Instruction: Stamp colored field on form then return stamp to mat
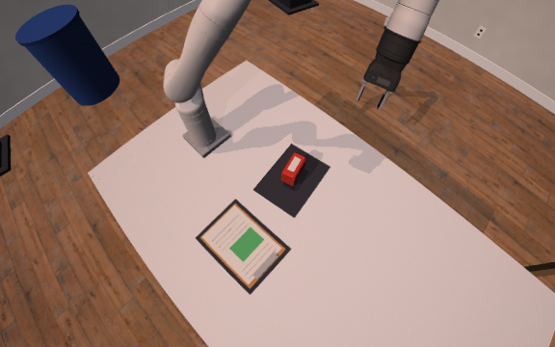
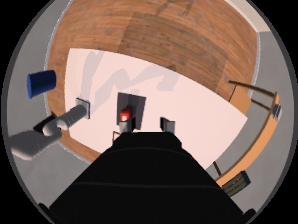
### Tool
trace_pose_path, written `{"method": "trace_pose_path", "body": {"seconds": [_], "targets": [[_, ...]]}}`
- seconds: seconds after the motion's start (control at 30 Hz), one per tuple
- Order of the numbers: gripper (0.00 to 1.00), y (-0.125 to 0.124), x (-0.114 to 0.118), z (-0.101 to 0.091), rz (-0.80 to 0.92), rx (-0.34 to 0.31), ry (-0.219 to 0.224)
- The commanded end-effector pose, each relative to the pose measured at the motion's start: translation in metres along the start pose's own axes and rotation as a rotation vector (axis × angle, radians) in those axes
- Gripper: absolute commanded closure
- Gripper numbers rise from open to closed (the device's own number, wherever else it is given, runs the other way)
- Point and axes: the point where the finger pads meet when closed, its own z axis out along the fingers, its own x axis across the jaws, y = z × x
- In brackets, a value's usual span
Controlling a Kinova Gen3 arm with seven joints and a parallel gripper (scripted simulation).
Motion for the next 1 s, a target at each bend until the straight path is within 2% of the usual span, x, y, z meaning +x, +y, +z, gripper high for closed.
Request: {"method": "trace_pose_path", "body": {"seconds": [0.0,0.67,0.83,0.97], "targets": [[0.00,0.000,0.000,-0.001,0.001,0.001,0.002],[0.00,0.001,0.000,0.000,0.000,0.003,0.002],[0.00,0.005,0.000,0.009,-0.004,0.019,-0.001],[0.00,0.012,-0.002,0.026,-0.010,0.050,-0.004]]}}
